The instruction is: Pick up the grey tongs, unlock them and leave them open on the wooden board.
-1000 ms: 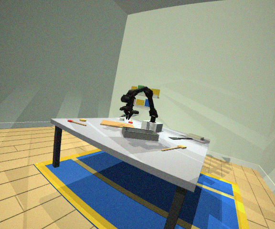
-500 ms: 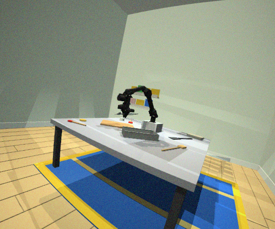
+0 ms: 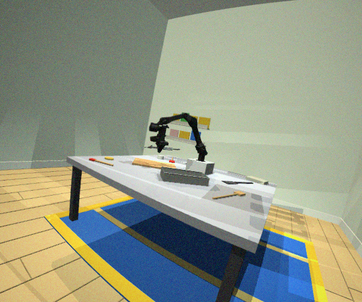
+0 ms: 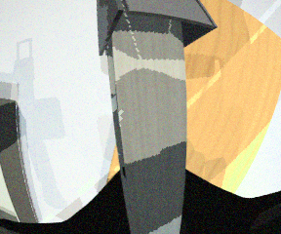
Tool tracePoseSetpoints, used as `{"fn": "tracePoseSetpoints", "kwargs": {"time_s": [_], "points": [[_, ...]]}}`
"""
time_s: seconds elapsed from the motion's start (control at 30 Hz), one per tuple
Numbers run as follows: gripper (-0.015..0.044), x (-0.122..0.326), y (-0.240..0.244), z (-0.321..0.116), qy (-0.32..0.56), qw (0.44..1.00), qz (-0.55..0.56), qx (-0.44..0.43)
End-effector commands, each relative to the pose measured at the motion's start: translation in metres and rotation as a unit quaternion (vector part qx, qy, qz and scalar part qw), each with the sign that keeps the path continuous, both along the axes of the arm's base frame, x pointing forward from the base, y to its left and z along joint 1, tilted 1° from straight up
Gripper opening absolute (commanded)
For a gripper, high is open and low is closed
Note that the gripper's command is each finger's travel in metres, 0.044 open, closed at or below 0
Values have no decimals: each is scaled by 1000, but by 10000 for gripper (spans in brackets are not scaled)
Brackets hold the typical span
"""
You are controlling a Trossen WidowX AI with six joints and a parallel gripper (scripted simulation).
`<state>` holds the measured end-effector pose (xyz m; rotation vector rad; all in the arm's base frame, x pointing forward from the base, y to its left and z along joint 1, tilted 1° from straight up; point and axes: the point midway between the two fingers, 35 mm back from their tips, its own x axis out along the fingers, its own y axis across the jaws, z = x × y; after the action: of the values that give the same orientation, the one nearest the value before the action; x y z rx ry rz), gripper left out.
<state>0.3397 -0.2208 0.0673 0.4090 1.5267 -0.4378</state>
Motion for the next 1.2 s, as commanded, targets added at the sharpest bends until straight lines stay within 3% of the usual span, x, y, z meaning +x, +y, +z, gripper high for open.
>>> {"fn": "tracePoseSetpoints", "kwargs": {"time_s": [0.0,0.37,0.67,1.17], "points": [[-150,-18,-22,4,-4,999,-49,-6],[-150,-72,-71,6,-5,985,-169,-8],[-150,-73,-72,6,-12,985,-171,-14],[-150,-65,-78,14,-111,975,-161,-101]]}}
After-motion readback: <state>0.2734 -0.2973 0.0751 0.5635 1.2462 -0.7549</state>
